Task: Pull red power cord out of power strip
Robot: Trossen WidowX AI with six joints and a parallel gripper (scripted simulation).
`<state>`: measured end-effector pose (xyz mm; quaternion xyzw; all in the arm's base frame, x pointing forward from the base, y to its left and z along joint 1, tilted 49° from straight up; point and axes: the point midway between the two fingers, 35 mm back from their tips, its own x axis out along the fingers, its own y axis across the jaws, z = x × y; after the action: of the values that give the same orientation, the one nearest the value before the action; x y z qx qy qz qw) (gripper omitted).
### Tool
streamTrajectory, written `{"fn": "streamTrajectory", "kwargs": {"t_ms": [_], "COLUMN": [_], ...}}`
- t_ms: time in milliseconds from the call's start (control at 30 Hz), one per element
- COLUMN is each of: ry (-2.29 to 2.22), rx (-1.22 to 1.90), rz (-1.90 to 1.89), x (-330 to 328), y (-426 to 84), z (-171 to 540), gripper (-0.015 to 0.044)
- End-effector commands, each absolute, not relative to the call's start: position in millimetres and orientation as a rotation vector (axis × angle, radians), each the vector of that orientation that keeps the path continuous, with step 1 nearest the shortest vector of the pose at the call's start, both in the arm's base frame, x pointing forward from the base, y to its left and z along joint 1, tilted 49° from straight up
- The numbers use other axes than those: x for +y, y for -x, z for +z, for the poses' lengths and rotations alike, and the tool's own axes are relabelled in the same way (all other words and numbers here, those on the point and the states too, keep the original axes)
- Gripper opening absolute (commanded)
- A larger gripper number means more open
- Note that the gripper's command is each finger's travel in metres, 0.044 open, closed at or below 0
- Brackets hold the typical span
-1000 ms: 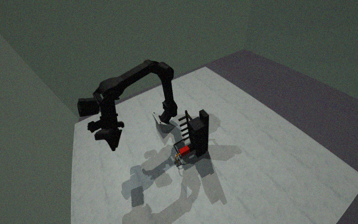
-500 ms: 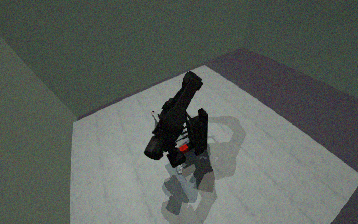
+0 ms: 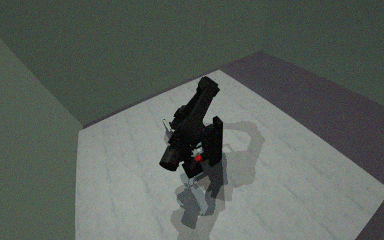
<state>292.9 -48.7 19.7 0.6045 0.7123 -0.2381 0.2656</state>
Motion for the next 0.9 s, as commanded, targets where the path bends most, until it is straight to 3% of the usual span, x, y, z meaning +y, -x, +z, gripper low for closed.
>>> {"fn": "streamTrajectory", "kwargs": {"t_ms": [0, 867], "ry": [-1.643, -1.644], "rx": [1.926, 1.928], "rz": [-0.648, -0.647], "x": [-45, -21], "y": [-291, -286], "z": [25, 39], "gripper": [0.0160, 0.0160]}}
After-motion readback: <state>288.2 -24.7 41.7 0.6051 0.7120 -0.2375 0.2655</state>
